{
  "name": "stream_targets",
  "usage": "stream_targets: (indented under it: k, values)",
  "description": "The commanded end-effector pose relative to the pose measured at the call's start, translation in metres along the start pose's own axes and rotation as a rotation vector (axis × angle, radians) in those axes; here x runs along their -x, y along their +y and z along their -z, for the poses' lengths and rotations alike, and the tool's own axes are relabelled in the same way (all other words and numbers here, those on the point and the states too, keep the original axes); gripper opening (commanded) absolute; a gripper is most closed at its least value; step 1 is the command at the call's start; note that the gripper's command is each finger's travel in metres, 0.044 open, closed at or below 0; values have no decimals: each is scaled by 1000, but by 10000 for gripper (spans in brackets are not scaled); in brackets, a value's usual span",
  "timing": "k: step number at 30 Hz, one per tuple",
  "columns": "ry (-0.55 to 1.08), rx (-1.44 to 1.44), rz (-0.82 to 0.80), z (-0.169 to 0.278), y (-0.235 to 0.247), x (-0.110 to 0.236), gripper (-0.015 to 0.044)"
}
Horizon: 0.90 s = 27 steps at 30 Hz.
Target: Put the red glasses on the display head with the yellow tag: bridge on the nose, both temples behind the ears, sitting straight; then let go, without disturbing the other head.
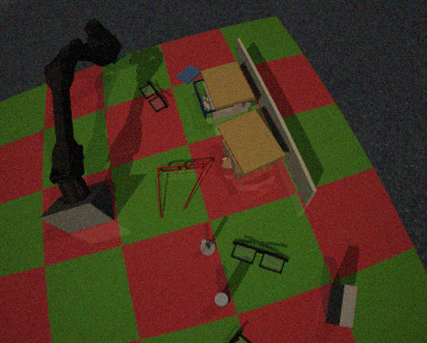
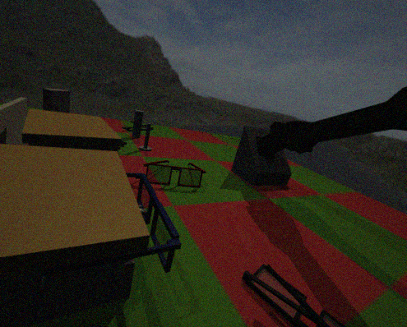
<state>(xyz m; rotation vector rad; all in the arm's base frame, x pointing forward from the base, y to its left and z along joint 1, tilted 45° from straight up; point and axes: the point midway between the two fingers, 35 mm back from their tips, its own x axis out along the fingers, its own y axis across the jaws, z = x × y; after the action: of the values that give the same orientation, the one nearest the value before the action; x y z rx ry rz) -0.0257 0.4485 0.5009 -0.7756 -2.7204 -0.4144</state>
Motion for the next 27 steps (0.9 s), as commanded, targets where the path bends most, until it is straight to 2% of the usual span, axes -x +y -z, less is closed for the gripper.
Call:
stream_targets:
  k: [1, 8, 13, 17, 22, 27]
  values:
    - [0, 0, 0, 0, 0, 0, 426]
    - [0, 0, 0, 0, 0, 0, 440]
    - [-18, -122, -94, -2, 20, 22, 309]
    - [-27, -349, -281, -5, 52, 70, 204]
    - [16, -641, -537, -12, 83, 140, 200]
    - [125, -923, -798, -20, 99, 219, 200]
